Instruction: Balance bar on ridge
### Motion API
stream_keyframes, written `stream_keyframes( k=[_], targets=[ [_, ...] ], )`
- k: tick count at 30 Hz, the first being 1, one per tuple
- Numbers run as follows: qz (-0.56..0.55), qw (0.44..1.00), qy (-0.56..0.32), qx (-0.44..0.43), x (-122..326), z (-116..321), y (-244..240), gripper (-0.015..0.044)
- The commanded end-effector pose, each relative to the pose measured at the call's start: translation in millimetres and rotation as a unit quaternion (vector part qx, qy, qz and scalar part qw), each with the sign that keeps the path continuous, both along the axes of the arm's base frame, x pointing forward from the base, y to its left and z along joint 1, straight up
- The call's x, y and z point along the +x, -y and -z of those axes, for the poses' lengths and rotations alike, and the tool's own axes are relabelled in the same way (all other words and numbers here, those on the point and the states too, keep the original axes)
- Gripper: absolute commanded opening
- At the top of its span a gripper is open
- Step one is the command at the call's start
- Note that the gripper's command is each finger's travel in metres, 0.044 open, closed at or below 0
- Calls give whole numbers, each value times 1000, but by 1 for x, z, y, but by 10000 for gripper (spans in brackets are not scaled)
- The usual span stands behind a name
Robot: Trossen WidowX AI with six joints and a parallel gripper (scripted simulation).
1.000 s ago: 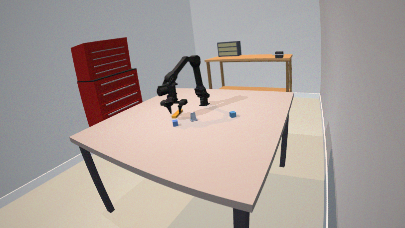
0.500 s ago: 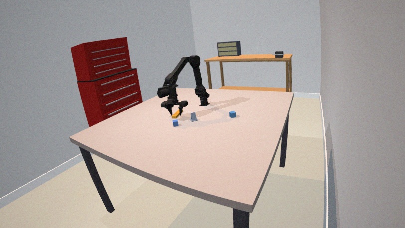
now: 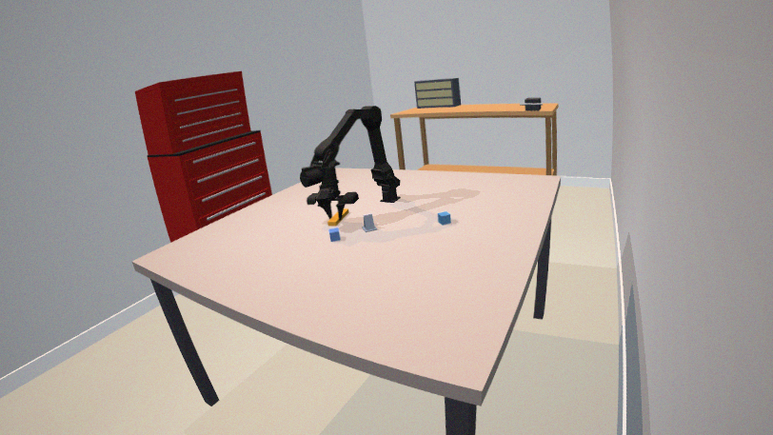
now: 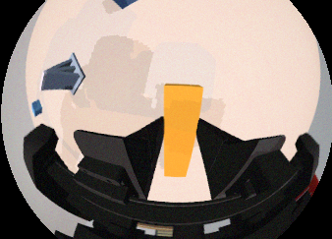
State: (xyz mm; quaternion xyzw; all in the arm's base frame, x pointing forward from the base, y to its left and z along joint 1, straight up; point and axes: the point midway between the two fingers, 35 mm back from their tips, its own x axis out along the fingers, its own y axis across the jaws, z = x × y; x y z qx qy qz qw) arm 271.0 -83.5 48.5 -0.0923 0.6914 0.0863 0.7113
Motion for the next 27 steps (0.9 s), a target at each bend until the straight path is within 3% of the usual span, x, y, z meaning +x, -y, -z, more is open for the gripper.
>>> stream_keyframes(
  k=[1,4,8,27],
  targets=[
    [0,1000,0,0,0,0,0,105],
    [0,1000,0,0,0,0,0,85],
    [0,1000,0,0,1,-6,0,0],
    [1,1000,0,-1,4,-54,1,0]
  ],
)
